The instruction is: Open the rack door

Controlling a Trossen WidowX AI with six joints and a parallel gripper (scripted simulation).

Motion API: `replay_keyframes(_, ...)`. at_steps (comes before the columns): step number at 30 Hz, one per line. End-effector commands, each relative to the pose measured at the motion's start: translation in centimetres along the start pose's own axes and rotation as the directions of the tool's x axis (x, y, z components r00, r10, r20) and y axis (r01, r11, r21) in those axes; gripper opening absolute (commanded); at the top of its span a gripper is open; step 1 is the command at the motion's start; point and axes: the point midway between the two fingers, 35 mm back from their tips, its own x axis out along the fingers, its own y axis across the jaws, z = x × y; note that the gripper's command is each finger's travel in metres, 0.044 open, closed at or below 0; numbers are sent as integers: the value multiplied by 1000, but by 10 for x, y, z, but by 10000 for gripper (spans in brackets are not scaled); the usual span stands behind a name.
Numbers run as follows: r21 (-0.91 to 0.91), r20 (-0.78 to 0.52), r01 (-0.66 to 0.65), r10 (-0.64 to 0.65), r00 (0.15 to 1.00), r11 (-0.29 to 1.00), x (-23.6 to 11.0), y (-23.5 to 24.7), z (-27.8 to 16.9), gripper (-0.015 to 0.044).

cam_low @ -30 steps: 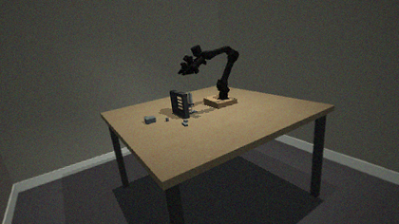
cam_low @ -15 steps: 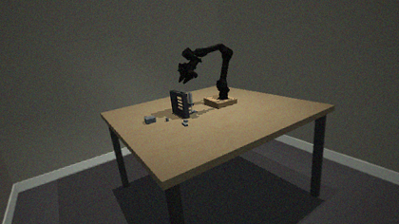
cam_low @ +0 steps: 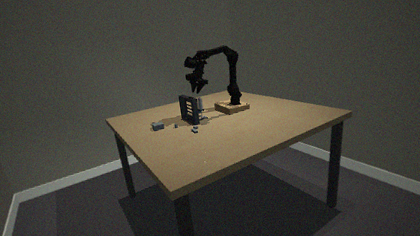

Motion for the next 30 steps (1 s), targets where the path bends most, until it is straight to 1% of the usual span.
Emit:
replay_keyframes(1, 3, -102, -10, 10, 995, 1000, 4, 1, -7, 281)
replay_keyframes(7, 16, -266, -20, 23, 964, 1000, 7, 2, -19, 281)
replay_keyframes(9, 19, -301, -22, 27, 953, 1000, 8, 2, -22, 281)
replay_keyframes(14, 19, -305, -22, 27, 952, 1000, 9, 2, -22, 281)
replay_keyframes(30, 19, -305, -22, 27, 952, 1000, 34, 3, -28, 281)
